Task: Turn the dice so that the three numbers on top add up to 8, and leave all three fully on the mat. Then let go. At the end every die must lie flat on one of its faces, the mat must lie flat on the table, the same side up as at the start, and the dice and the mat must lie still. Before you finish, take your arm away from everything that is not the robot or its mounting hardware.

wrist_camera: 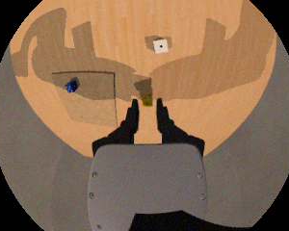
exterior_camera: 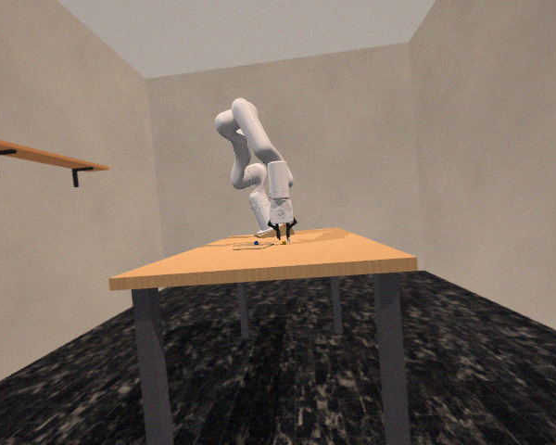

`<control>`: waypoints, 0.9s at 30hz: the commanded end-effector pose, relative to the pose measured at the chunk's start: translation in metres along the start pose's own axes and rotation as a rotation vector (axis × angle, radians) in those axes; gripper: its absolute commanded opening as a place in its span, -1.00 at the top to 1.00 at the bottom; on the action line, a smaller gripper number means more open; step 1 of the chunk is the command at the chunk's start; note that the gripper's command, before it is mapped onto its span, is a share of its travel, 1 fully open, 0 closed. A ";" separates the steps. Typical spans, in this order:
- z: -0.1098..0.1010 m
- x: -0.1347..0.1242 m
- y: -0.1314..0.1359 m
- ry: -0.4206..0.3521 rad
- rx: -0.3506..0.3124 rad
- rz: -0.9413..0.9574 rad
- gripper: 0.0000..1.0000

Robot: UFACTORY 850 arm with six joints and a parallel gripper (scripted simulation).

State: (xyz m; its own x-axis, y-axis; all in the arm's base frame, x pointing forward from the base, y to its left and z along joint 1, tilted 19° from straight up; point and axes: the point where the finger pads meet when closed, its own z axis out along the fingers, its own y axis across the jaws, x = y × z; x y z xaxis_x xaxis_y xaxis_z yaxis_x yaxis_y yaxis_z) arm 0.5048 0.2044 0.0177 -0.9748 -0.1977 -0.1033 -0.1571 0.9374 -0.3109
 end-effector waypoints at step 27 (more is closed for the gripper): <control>0.018 -0.001 0.000 -0.002 -0.001 0.000 0.38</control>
State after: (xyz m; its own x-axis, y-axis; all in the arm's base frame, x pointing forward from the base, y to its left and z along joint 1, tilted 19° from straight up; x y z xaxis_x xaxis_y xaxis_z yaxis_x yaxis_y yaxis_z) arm 0.5075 0.1994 0.0011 -0.9748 -0.1976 -0.1030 -0.1572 0.9374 -0.3109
